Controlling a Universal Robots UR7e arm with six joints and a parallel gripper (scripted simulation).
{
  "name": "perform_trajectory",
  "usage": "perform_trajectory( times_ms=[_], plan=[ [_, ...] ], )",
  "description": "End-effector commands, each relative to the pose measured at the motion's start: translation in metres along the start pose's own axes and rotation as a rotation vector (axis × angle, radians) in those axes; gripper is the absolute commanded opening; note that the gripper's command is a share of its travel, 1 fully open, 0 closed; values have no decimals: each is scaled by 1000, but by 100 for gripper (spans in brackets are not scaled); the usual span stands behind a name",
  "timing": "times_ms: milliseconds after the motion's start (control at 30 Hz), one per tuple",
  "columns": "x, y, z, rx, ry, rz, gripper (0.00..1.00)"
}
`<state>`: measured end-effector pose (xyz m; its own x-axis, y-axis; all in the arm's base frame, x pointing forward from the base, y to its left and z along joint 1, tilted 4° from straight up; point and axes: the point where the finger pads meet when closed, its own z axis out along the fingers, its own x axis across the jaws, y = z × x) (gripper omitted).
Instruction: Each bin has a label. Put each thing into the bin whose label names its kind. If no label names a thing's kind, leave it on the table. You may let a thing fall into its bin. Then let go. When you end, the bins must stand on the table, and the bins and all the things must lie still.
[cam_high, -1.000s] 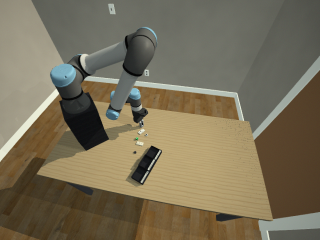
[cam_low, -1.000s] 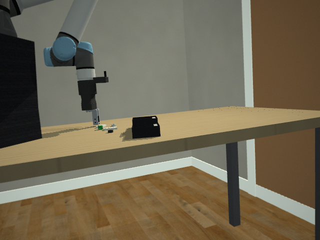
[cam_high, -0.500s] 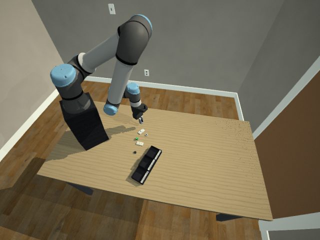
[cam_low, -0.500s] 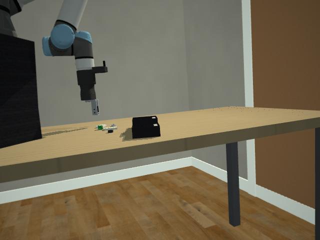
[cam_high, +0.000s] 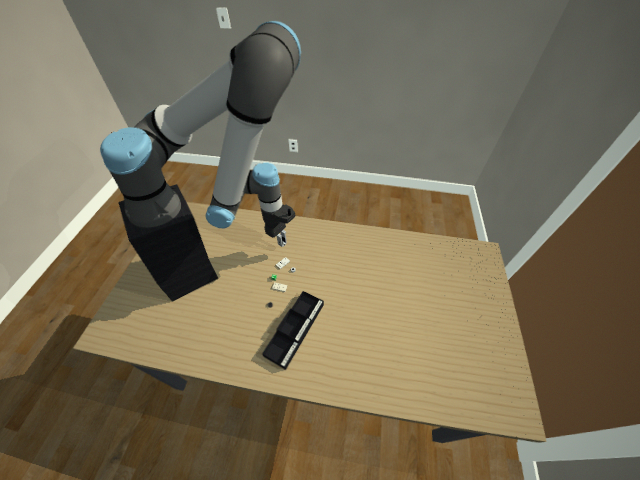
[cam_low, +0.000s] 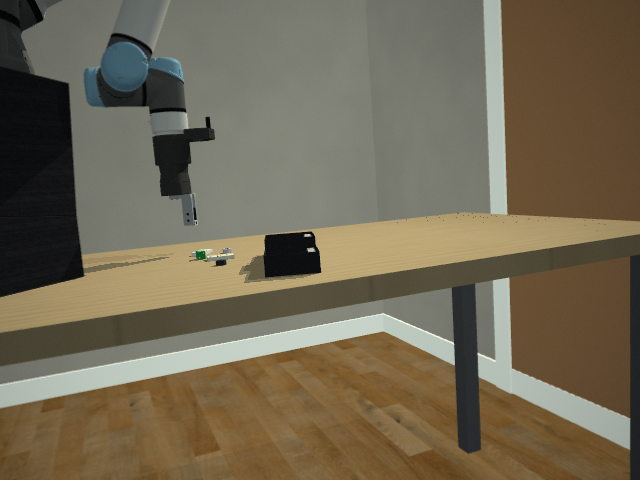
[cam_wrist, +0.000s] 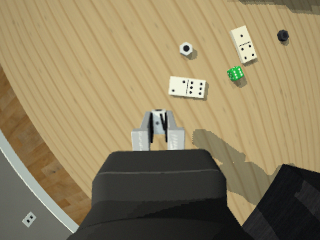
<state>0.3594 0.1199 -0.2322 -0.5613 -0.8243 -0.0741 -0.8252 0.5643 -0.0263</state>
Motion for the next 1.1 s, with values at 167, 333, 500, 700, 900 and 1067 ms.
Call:
perform_trajectory(
  times_ms=[167,333,500,700,900,1067],
  plan=[
    [1,1,-6,-2,1,1,32],
    [1,1,-9,-2,1,1,32],
    [9,-8,-9,-3,1,2,32],
    [26,-25,-8,-5,2,2,32],
    [48,-55,-8,0,-1,2,32],
    [68,-79,-9,4,-1,2,32]
  ],
)
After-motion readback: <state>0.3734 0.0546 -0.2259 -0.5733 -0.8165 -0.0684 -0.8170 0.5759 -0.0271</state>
